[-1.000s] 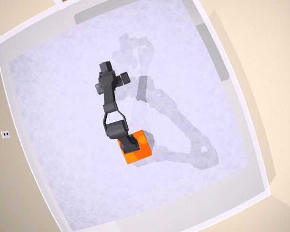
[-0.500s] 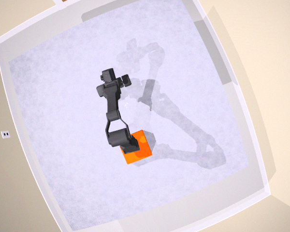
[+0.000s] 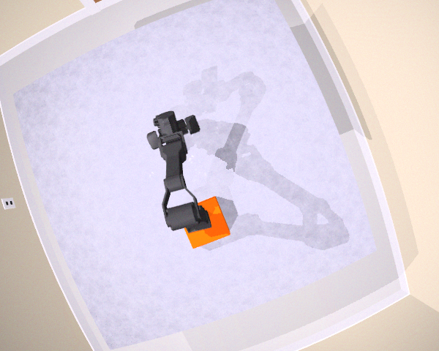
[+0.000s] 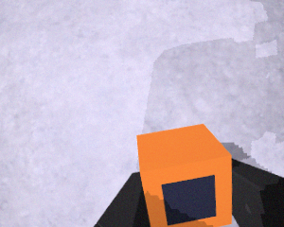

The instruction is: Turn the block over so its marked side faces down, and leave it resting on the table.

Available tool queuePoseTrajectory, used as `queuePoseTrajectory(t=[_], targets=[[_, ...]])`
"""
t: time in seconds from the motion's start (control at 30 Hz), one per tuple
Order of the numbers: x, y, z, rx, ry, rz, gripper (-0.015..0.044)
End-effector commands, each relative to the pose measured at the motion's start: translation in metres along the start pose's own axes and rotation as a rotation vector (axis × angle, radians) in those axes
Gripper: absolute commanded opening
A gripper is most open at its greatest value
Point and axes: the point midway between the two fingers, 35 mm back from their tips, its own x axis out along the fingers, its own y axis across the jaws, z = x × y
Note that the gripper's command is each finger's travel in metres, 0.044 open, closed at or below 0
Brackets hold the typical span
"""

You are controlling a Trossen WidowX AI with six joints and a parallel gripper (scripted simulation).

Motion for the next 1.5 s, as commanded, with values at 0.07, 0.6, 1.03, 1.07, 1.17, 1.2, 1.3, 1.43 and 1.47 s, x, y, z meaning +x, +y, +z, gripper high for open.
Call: queuePoseTrajectory(t=[0.07,0.6,1.03,1.07,1.17,1.2,1.3,1.43,1.47], targets=[[0.012,0.0,-0.001,-0.001,-0.071,0.004,0.0],[0.033,-0.001,-0.008,0.003,-0.295,0.005,0.0],[0.026,0.0,-0.017,-0.001,-0.475,0.005,0.0],[0.024,0.001,-0.018,-0.002,-0.489,0.005,0.0],[0.022,0.001,-0.019,-0.003,-0.51,0.005,0.0],[0.022,0.001,-0.019,-0.003,-0.51,0.005,0.0],[0.019,0.001,-0.018,-0.003,-0.528,0.005,0.0],[0.019,0.001,-0.017,-0.003,-0.531,0.005,0.0],[0.019,0.001,-0.017,-0.003,-0.531,0.005,0.0]])
